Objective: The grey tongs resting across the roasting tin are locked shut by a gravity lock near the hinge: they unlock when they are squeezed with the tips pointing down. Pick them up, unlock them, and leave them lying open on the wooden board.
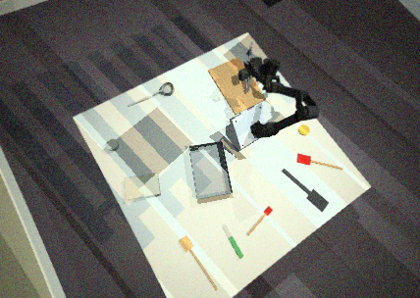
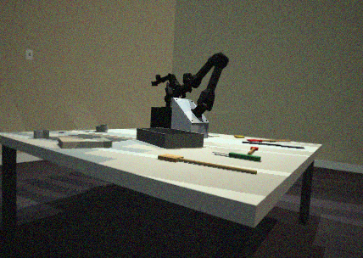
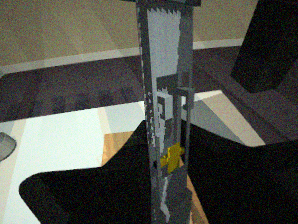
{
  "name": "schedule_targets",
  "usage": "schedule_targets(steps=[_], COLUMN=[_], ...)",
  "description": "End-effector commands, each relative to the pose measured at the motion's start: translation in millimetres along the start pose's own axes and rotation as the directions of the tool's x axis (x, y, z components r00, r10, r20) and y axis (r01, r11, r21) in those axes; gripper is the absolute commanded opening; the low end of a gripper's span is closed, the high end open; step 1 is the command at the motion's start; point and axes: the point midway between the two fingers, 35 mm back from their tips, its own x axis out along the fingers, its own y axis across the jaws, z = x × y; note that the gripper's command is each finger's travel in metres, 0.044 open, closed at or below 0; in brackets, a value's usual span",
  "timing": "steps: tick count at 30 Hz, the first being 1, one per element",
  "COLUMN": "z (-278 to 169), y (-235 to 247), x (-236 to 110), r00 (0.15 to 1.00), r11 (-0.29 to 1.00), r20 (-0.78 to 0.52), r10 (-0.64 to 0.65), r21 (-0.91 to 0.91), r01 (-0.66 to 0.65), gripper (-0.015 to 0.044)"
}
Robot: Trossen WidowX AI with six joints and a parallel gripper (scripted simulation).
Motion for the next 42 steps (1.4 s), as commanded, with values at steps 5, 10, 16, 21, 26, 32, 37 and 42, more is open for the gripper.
schedule_targets(steps=[5, 10, 16, 21, 26, 32, 37, 42], z=[2.6, 2.6, 2.6, 2.6, 2.6, 1.6, -1.3, -4.7], y=[0.0, 0.0, 0.0, 0.0, 0.0, -0.4, -1.3, -2.0], x=[-1.0, -1.0, -1.0, -1.0, -1.0, 2.9, 13.6, 23.9], r00=[1.000, 1.000, 1.000, 1.000, 1.000, 1.000, 0.997, 0.988], r11=[1.000, 1.000, 1.000, 1.000, 1.000, 1.000, 1.000, 0.999], r20=[0.013, 0.013, 0.013, 0.013, 0.013, -0.011, -0.079, -0.151], r10=[0.002, 0.002, 0.002, 0.002, 0.002, 0.005, 0.014, 0.022], r21=[-0.008, -0.008, -0.008, -0.008, -0.008, -0.002, 0.013, 0.027], r01=[-0.002, -0.002, -0.002, -0.002, -0.002, -0.005, -0.013, -0.018], gripper=[-0.0150, -0.0150, -0.0150, -0.0150, -0.0150, -0.0150, -0.0150, -0.0150])
